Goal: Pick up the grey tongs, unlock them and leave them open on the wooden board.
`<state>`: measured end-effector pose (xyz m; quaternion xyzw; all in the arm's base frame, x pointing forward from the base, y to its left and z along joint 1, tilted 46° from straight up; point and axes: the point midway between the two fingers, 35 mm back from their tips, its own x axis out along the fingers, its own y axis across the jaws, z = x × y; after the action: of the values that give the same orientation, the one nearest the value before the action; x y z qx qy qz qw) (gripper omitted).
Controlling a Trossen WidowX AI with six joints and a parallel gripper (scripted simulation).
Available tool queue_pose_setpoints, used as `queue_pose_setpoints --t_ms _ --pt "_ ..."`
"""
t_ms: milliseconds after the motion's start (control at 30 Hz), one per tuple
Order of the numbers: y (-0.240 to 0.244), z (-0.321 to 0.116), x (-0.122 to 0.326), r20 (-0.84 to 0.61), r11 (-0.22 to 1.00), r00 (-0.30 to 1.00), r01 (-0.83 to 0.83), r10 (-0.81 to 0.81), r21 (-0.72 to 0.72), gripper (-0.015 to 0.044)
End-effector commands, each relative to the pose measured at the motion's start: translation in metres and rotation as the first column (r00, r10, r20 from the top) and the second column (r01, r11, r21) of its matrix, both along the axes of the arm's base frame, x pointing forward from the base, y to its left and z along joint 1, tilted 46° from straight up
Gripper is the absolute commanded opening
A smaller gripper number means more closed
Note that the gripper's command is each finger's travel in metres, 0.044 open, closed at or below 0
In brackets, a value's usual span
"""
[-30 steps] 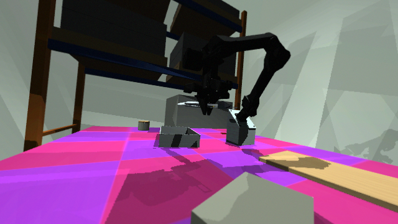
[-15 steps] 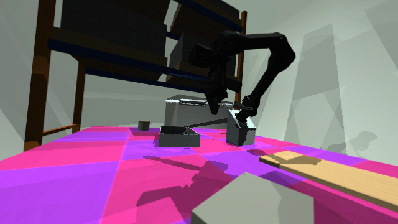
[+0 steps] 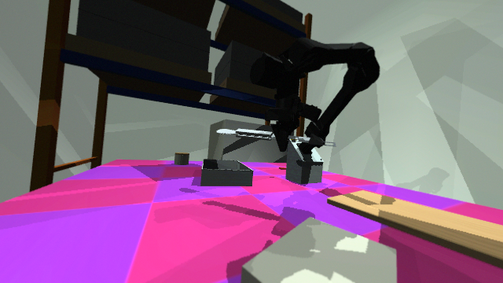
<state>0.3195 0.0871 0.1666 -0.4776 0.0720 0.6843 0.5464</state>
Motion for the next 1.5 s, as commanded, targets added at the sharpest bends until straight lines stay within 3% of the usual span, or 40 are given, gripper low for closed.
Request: queue_pose_setpoints --t_ms 0,667,1467 --pt "0.017 0.009 -0.008 -0.020 0.999 1.000 0.014 -0.015 -0.034 -0.0150" --pt "0.093 0.047 -0.062 -0.091 0.986 0.989 0.107 -0.119 -0.131 -0.0150" --pt "0.150 0.097 -0.151 -0.153 0.958 0.948 0.263 -0.279 -0.115 -0.0150"
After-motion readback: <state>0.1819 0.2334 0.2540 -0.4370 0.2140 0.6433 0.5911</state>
